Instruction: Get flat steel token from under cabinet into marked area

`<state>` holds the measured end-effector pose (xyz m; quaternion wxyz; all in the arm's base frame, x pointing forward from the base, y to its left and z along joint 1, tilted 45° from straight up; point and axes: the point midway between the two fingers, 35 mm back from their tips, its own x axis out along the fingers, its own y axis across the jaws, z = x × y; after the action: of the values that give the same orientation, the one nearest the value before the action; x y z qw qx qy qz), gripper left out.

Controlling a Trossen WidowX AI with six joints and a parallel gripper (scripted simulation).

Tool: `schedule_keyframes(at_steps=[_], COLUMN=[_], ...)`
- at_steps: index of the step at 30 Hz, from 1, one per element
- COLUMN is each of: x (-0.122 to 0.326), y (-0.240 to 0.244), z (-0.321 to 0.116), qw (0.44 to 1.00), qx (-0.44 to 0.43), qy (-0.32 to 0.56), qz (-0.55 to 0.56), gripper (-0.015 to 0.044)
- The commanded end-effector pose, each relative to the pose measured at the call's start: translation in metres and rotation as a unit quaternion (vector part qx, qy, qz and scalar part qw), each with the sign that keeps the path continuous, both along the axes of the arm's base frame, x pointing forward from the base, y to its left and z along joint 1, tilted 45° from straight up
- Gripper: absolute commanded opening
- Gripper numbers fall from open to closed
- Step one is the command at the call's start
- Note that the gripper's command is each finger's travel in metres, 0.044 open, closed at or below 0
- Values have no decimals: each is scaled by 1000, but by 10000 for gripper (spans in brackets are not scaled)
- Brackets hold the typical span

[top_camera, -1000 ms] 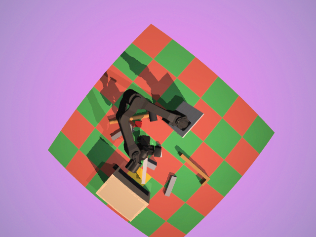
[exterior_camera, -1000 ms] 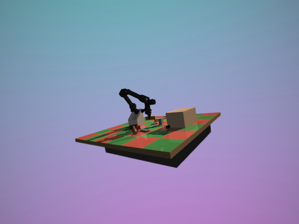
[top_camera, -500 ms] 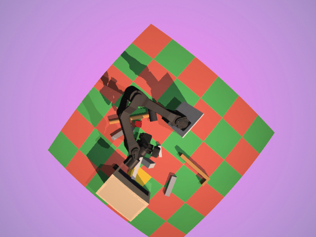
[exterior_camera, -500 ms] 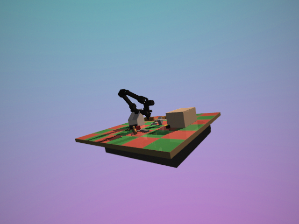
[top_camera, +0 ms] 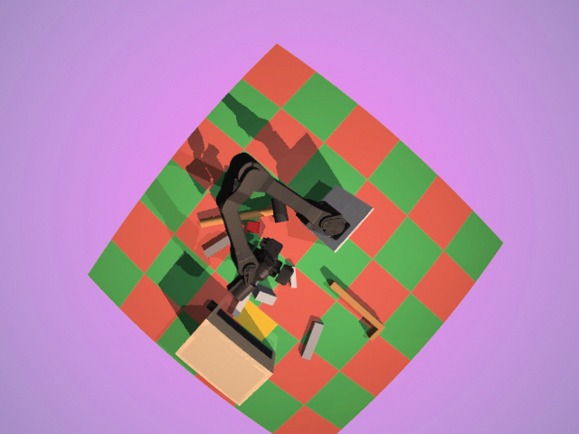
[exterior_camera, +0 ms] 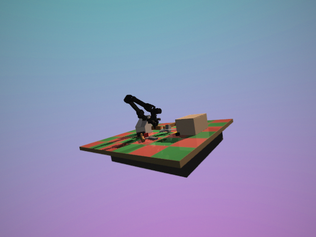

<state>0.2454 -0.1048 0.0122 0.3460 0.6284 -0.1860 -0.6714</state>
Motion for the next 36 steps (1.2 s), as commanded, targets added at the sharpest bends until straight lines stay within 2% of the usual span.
schedule_keyframes(at_steps=[1, 25, 32, 33, 36], x=[-1, -4, -4, -4, -4], y=[-3, -28, -27, -27, -27], z=[-1, -21, -19, -19, -19], qw=[1000, 998, 998, 998, 998], qx=[0, -3, -4, -4, -4], qy=[-19, -50, -48, -48, -48], qz=[-10, -42, -43, -43, -43], gripper=[0, 0, 184, 200, 200])
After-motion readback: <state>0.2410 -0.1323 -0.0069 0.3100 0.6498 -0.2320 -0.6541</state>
